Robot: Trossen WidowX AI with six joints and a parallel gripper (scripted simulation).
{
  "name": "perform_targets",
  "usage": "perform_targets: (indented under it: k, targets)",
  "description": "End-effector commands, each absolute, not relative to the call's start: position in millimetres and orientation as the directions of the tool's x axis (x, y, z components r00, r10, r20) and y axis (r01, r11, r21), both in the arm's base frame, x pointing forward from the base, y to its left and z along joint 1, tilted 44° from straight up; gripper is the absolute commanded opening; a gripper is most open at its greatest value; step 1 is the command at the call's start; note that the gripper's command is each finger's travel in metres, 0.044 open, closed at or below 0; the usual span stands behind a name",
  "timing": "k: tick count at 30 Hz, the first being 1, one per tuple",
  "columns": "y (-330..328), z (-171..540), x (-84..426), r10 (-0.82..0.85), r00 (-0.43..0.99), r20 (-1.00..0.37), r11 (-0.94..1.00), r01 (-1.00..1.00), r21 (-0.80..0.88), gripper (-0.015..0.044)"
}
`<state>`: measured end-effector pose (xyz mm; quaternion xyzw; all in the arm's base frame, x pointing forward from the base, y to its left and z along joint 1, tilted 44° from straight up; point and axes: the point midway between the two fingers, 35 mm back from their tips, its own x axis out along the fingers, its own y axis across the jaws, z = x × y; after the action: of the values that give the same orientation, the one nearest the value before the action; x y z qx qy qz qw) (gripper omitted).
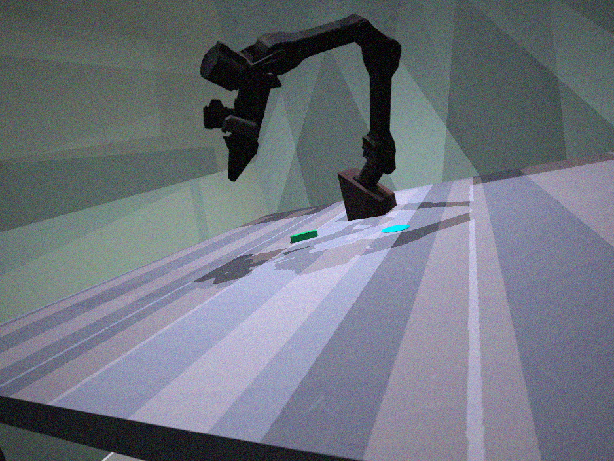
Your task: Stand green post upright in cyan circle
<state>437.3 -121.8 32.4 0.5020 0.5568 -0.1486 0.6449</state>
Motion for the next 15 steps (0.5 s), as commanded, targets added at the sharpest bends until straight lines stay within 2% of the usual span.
perform_targets:
  k: [1,15]
  targets:
    - [-127,8,396,0.423,0.231,-0.876,0.481,0.762,0.433,0.0233]
    - [-125,-26,272,0.636,-0.009,-0.771,0.513,0.752,0.414,0.0233]
